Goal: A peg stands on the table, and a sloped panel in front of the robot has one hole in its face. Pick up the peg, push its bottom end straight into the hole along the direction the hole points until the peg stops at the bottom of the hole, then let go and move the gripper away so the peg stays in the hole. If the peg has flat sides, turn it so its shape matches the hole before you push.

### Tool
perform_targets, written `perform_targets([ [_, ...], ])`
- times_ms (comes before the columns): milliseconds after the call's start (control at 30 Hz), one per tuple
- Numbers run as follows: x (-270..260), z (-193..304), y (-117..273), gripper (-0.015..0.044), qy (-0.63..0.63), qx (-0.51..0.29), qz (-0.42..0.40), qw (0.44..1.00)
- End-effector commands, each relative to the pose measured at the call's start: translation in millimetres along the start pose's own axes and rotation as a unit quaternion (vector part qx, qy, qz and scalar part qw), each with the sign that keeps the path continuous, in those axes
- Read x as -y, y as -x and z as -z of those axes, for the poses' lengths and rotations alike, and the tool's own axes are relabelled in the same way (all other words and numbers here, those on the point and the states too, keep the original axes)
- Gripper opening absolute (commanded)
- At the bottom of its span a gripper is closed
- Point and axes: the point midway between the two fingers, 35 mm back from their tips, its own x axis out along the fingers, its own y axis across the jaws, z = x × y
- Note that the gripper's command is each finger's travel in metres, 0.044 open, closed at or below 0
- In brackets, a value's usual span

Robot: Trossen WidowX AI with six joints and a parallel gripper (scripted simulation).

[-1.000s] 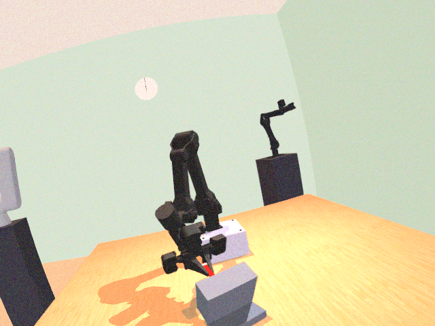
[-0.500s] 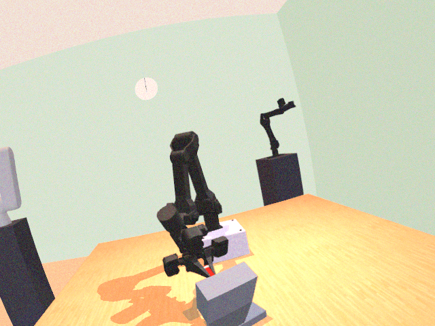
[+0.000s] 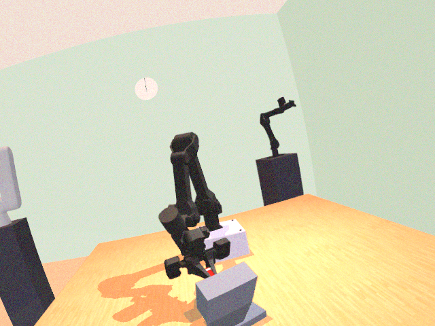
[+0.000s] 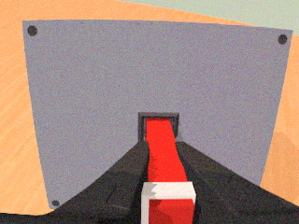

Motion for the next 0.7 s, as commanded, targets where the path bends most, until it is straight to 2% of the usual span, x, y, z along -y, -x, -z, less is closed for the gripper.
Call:
perform_targets([
  [0,0.6,0.4,-3.5,0.0,-0.002,-0.001,0.001,1.0],
  [633,0.1,-0.4,-5.9,0.0,0.0,0.0,-0.001,1.0],
  [667,0.1,-0.4,-5.9,0.0026,0.0,0.0,-0.001,1.0],
])
